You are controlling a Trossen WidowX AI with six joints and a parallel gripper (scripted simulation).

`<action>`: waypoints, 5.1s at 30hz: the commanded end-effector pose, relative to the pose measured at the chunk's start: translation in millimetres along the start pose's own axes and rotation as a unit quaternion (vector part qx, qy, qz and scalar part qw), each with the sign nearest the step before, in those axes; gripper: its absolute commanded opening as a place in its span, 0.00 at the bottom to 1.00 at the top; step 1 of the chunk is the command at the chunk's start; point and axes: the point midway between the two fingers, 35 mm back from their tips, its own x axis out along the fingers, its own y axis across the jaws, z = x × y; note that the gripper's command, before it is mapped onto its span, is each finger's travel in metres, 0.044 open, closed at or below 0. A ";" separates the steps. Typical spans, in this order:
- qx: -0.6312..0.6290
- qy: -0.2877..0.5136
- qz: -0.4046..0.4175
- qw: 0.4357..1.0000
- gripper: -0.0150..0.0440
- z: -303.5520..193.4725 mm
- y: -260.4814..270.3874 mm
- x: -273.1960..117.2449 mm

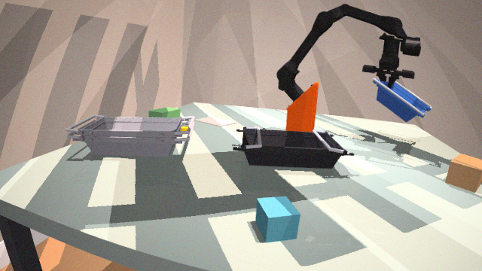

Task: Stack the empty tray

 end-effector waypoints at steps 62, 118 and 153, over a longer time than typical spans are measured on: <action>0.295 0.013 0.033 0.955 0.25 300.7 -73.1 -34.8; 0.428 -0.007 0.000 0.904 0.25 400.4 -173.8 -1.3; 0.428 -0.007 0.000 0.904 0.25 402.1 -175.2 24.0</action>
